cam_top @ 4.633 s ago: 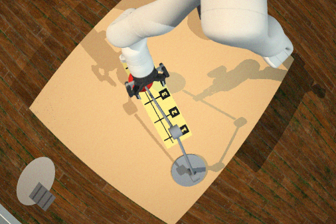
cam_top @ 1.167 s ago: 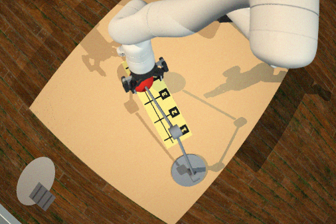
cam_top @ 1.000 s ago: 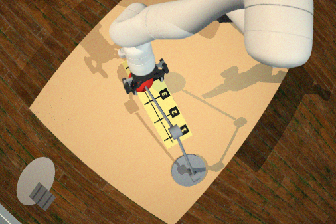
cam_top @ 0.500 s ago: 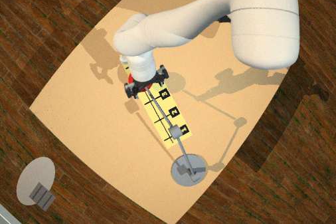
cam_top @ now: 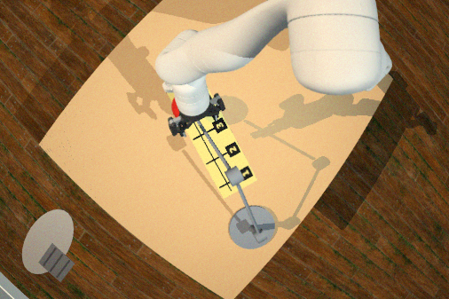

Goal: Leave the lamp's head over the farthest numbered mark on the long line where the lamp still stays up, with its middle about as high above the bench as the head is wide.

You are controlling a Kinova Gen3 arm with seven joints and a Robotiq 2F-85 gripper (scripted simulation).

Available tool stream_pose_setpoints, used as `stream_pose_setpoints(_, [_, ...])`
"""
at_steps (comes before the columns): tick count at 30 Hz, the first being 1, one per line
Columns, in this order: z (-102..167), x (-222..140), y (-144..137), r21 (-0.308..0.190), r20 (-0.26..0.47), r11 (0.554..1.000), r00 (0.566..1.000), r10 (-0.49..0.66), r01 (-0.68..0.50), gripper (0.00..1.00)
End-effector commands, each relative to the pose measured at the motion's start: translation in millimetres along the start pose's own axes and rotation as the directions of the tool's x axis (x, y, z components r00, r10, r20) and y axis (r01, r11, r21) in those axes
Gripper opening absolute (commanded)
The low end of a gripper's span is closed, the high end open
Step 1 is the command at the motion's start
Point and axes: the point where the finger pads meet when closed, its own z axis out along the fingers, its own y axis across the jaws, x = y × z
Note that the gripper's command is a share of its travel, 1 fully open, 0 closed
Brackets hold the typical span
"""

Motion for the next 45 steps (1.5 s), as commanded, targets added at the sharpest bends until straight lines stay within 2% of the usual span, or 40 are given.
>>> stream_pose_setpoints(1, [9.2, -1.2, 2.2, -0.007, 0.005, 1.0, 1.0, 0.001, -0.001, 1.0])
stream_pose_setpoints(20, [16.4, -3.8, 6.4, -0.02, 0.015, 1.0, 1.0, 0.003, -0.003, 1.0])
stream_pose_setpoints(21, [16.4, -3.8, 6.3, -0.02, 0.015, 1.0, 1.0, 0.003, -0.003, 0.0])
stream_pose_setpoints(45, [15.6, -3.6, 5.9, -0.019, 0.014, 1.0, 1.0, 0.003, -0.003, 0.0])
